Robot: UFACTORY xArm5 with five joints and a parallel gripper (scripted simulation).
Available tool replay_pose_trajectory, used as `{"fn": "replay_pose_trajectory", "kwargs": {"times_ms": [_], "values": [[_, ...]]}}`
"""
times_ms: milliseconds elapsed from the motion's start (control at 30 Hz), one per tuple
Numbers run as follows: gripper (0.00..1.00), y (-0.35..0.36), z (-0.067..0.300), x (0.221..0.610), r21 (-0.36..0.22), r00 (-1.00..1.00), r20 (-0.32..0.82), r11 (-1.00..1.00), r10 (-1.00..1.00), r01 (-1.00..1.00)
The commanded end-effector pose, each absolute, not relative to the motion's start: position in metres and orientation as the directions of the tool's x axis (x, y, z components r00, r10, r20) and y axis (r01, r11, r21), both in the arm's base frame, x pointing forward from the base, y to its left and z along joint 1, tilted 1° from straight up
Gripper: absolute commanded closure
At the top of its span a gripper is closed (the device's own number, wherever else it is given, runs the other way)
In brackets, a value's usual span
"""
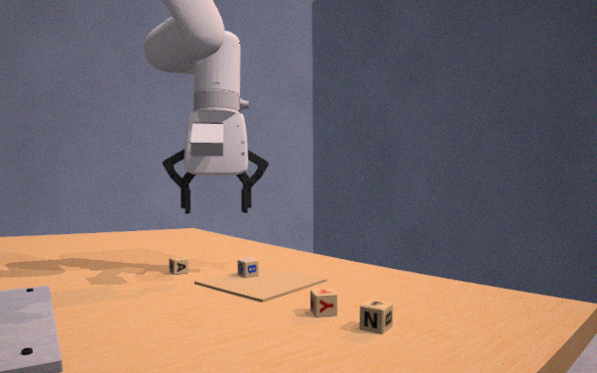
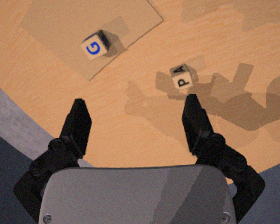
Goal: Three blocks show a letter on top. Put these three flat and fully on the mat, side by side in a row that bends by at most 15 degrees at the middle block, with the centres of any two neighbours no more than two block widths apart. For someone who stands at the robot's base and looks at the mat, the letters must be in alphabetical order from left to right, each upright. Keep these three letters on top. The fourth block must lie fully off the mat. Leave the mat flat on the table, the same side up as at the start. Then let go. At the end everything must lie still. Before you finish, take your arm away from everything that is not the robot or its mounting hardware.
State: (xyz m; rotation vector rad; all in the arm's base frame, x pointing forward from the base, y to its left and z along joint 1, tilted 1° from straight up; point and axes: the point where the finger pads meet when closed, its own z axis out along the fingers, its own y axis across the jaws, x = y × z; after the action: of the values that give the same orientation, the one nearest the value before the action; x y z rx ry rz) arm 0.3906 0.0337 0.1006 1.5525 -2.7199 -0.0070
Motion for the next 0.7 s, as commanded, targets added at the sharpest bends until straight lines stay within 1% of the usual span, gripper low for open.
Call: {"fn": "replay_pose_trajectory", "kwargs": {"times_ms": [0,367,433,467,667], "values": [[0.0,0.037,0.102,0.39,0.005,-0.623,0.005,0.623,-0.782,-0.782],[0.0,0.044,0.101,0.385,0.003,-0.839,0.006,0.839,-0.544,-0.544],[0.0,0.044,0.101,0.385,0.003,-0.839,0.006,0.839,-0.544,-0.544],[0.0,0.046,0.101,0.384,0.002,-0.879,0.006,0.879,-0.476,-0.476],[0.0,0.05,0.1,0.382,0.001,-0.945,0.006,0.945,-0.327,-0.327]]}}
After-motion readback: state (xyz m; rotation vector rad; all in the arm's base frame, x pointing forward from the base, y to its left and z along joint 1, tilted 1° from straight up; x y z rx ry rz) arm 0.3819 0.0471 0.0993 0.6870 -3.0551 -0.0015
